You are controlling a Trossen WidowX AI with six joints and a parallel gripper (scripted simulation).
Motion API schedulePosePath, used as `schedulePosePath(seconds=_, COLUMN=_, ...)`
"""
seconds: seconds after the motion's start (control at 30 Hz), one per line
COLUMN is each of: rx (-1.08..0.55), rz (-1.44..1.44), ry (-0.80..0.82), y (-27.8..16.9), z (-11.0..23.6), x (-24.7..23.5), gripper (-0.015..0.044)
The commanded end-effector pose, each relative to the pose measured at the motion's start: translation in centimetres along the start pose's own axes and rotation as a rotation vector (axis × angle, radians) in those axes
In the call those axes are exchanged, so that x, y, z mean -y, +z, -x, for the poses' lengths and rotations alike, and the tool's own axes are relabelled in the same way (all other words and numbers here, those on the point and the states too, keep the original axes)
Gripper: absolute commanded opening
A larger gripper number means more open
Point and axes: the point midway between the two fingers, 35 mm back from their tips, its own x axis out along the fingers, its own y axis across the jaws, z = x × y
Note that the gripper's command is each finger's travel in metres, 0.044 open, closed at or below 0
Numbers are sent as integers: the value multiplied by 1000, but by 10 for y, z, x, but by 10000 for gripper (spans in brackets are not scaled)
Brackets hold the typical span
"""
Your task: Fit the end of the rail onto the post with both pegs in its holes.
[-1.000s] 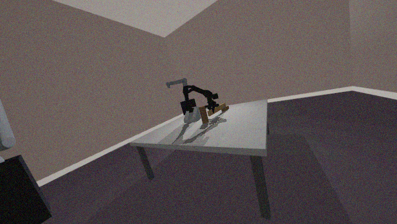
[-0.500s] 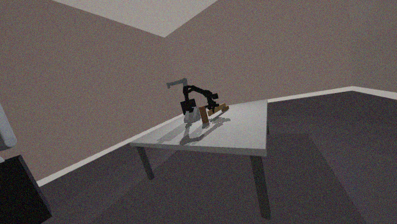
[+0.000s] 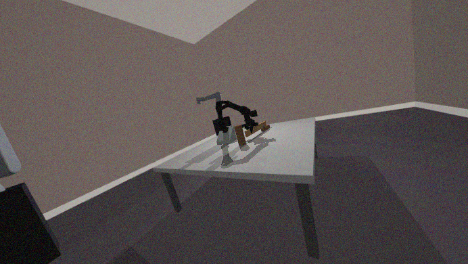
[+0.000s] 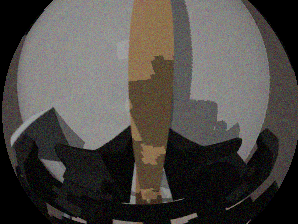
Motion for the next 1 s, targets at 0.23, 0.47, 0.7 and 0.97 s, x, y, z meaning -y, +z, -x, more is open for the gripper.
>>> schedulePosePath(seconds=0.23, rx=5, rz=2, ry=-2, y=-2, z=1, x=0, gripper=0)
schedulePosePath(seconds=0.47, rx=5, rz=2, ry=-2, y=-4, z=2, x=1, gripper=0)
schedulePosePath(seconds=0.7, rx=5, rz=2, ry=-2, y=-6, z=3, x=1, gripper=0)
schedulePosePath(seconds=0.97, rx=5, rz=2, ry=-2, y=-8, z=4, x=1, gripper=0)
